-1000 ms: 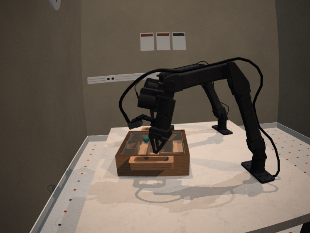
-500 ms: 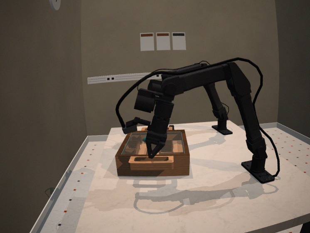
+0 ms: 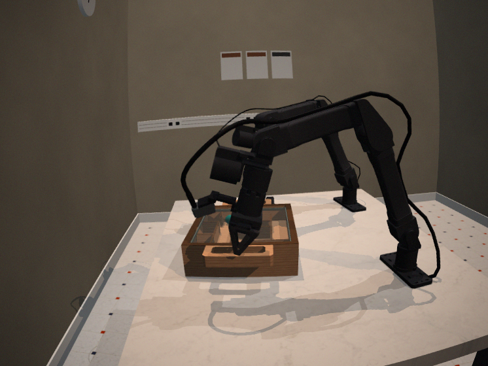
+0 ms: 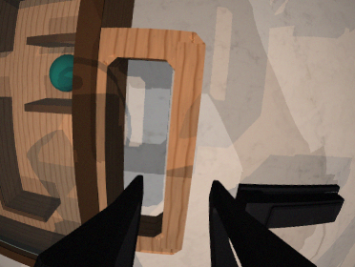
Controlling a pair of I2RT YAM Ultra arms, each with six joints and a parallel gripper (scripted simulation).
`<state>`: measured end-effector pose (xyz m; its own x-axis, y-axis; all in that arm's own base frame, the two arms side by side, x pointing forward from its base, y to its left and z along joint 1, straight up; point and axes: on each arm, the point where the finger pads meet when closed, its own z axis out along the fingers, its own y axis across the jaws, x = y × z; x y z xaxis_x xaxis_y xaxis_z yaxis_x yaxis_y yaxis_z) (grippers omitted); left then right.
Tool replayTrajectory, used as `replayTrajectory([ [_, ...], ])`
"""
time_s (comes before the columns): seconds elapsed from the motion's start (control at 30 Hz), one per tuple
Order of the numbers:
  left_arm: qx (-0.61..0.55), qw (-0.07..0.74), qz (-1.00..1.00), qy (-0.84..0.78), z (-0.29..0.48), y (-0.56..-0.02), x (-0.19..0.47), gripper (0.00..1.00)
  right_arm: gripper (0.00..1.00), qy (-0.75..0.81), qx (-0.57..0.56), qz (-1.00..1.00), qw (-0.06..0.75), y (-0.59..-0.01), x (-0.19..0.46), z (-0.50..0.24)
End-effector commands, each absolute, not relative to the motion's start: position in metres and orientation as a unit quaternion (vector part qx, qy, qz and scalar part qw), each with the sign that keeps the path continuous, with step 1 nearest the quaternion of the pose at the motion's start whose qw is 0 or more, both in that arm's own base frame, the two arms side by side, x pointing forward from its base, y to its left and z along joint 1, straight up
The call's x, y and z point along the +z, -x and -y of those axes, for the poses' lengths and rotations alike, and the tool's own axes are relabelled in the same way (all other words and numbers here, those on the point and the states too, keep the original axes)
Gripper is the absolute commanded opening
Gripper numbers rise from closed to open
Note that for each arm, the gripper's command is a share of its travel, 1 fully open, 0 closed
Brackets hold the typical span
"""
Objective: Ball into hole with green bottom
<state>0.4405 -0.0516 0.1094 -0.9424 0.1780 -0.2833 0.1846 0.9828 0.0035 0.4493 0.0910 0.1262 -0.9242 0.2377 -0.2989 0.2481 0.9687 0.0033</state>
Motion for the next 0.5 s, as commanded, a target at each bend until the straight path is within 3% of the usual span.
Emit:
replayTrajectory([
  [0.0, -0.016, 0.151, -0.984, -0.097, 0.056, -0.447, 0.102, 0.39, 0.39, -0.122, -0.015, -0.979, 0.161, -0.453, 0.135, -0.094],
  [0.47, -0.019, 0.151, -0.984, -0.094, 0.06, -0.455, 0.079, 0.39, 0.39, -0.122, -0.015, -0.979, 0.161, -0.453, 0.135, -0.094],
])
